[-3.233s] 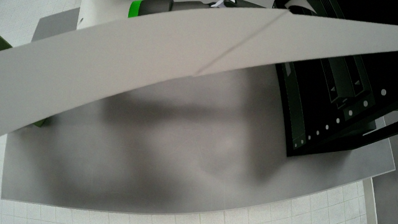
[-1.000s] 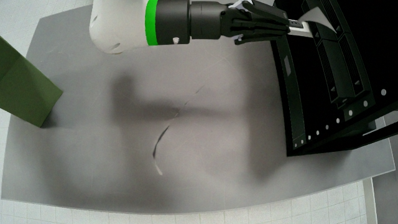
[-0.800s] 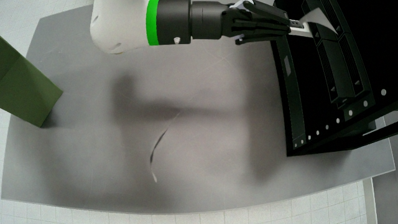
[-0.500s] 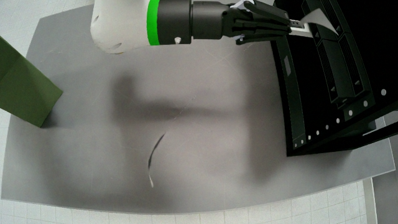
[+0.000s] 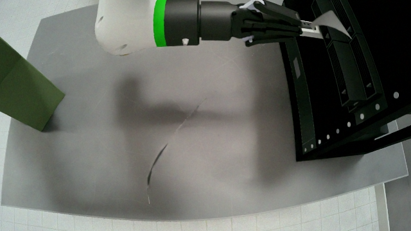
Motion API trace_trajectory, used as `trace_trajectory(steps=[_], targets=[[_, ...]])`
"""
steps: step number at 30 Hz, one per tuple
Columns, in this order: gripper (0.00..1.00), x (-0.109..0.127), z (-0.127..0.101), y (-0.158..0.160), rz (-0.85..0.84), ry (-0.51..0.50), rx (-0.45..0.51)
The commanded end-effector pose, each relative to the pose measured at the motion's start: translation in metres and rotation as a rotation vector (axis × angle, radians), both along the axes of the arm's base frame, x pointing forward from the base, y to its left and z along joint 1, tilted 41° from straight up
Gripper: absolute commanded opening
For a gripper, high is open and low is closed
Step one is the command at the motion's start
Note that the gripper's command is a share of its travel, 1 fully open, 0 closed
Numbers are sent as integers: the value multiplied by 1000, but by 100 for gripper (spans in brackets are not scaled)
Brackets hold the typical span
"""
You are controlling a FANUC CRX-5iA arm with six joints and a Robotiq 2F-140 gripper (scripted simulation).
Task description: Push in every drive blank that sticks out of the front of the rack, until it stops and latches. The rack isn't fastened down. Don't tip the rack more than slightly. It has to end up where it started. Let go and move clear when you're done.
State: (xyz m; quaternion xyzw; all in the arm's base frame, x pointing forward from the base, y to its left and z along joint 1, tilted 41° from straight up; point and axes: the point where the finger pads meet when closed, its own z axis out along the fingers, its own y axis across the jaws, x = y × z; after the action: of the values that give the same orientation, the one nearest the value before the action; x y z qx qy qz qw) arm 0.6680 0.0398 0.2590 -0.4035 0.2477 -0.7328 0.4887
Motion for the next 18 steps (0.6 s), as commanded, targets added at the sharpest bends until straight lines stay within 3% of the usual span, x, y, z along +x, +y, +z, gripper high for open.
trace_trajectory(steps=[1,18], targets=[[10,0,1,0,1,-1,0],[10,2,2,0,1,-1,0]])
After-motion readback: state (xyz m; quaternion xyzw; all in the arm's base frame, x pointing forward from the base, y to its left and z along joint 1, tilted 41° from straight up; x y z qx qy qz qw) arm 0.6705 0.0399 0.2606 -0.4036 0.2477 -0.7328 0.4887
